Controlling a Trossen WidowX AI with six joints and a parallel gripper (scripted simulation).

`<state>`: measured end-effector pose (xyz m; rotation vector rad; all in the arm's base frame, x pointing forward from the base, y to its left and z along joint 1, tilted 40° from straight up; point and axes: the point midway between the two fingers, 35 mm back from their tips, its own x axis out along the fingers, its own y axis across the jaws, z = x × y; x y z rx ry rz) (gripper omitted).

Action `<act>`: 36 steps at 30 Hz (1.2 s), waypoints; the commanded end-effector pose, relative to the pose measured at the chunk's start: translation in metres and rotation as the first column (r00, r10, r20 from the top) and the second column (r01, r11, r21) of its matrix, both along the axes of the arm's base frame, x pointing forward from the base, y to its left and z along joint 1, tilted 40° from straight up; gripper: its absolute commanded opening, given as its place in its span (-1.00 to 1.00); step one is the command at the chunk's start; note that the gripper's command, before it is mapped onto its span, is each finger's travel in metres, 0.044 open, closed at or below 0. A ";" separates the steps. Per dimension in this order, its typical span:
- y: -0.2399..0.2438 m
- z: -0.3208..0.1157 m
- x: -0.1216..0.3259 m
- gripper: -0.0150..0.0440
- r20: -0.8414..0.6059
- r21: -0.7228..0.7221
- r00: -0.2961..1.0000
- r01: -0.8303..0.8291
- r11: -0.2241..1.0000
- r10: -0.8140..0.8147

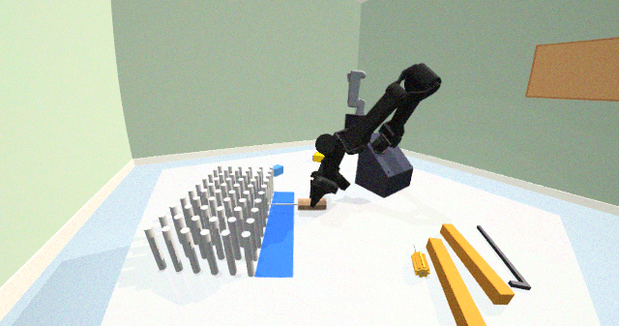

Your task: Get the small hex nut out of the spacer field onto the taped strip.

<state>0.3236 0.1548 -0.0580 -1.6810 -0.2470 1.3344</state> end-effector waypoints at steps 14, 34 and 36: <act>-0.003 -0.001 0.014 -0.49 0.013 0.002 1.000 0.000 1.000 0.000; -0.006 -0.004 0.026 -0.49 0.014 0.002 1.000 0.000 1.000 0.000; -0.006 -0.005 0.027 -0.49 0.014 0.002 1.000 0.000 1.000 0.000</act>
